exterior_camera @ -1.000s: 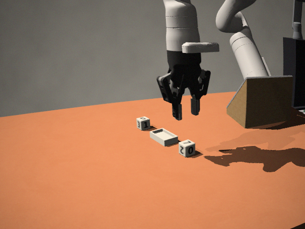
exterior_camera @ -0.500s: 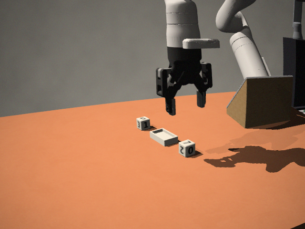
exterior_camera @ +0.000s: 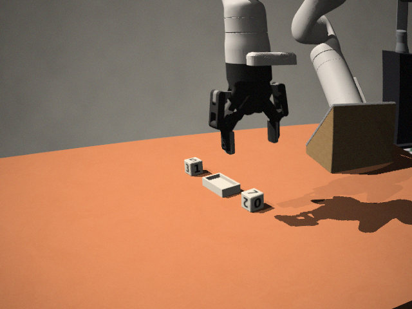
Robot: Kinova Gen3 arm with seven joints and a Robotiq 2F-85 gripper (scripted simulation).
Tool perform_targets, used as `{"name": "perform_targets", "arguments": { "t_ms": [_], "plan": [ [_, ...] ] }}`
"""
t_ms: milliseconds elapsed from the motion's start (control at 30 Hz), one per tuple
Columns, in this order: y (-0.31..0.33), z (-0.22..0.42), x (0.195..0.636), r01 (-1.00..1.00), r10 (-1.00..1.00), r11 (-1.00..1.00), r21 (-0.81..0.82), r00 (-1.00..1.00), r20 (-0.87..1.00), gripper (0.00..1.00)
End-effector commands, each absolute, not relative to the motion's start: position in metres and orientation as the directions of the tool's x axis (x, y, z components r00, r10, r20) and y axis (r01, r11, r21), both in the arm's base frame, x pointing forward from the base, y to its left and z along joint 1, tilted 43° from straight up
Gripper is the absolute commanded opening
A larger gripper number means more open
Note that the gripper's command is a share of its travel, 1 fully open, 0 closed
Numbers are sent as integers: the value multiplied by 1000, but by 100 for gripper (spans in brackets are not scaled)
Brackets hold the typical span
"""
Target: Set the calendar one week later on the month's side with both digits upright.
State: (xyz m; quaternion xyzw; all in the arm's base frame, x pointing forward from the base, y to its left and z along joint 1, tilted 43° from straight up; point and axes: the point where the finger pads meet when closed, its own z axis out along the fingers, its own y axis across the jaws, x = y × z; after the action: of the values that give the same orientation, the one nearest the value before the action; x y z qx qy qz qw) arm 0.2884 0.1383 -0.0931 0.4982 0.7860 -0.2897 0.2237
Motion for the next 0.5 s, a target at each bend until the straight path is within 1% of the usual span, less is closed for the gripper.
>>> {"name": "perform_targets", "arguments": {
  "t_ms": [0, 200, 267, 467],
  "plan": [
    [138, -92, 290, 918, 659, 327, -223, -391, -643, 100],
    [126, -81, 302, 963, 698, 232, -136, -262, -666, 100],
    [126, -81, 302, 963, 698, 232, -136, -262, -666, 100],
    [100, -57, 324, 998, 737, 20, 55, 22, -676, 100]
  ]
}}
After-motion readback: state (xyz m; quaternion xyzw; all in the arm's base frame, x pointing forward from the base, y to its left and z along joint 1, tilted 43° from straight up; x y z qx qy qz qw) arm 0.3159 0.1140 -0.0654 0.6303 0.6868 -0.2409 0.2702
